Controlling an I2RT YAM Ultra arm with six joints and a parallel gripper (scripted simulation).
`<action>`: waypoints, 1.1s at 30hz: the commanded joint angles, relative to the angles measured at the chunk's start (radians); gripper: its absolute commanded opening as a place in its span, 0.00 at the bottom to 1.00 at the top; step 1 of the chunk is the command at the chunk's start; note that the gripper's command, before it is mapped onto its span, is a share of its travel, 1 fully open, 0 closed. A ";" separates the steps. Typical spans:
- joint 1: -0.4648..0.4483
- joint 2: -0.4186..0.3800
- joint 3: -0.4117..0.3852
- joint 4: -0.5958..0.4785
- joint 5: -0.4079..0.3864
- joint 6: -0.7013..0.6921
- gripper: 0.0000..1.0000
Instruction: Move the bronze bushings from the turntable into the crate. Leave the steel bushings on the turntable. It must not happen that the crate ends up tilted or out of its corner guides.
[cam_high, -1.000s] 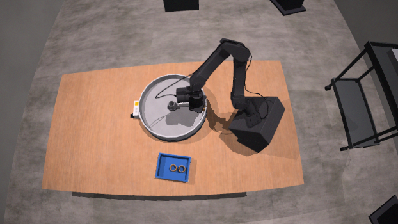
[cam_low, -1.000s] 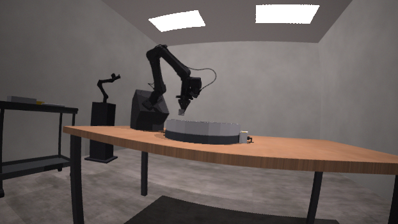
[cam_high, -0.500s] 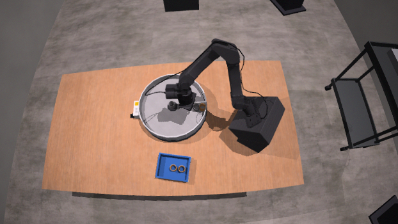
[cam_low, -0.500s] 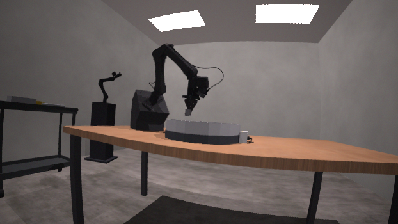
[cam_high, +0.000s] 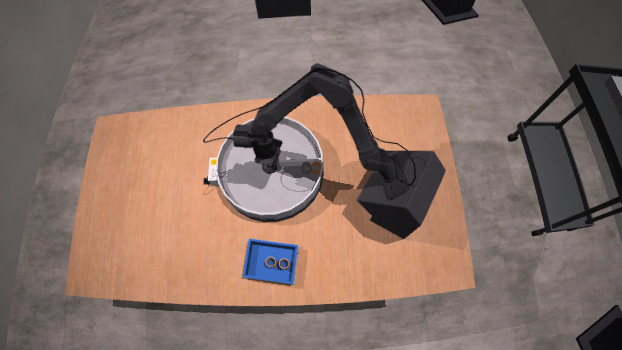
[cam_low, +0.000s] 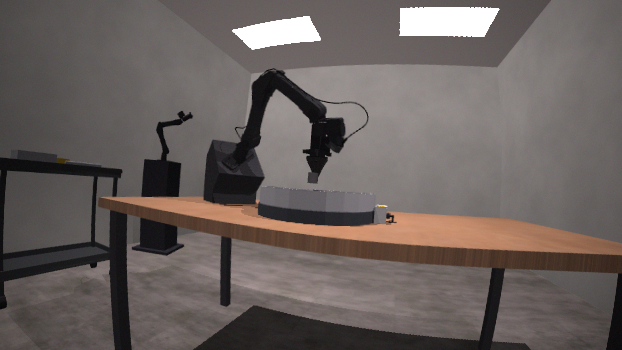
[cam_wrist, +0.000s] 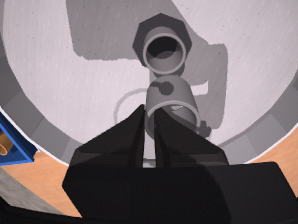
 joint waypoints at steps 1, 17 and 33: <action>0.007 0.019 0.079 -0.058 -0.018 -0.019 0.00; -0.009 0.065 0.216 -0.112 -0.023 -0.027 0.00; -0.009 0.064 0.216 -0.113 -0.022 -0.026 0.00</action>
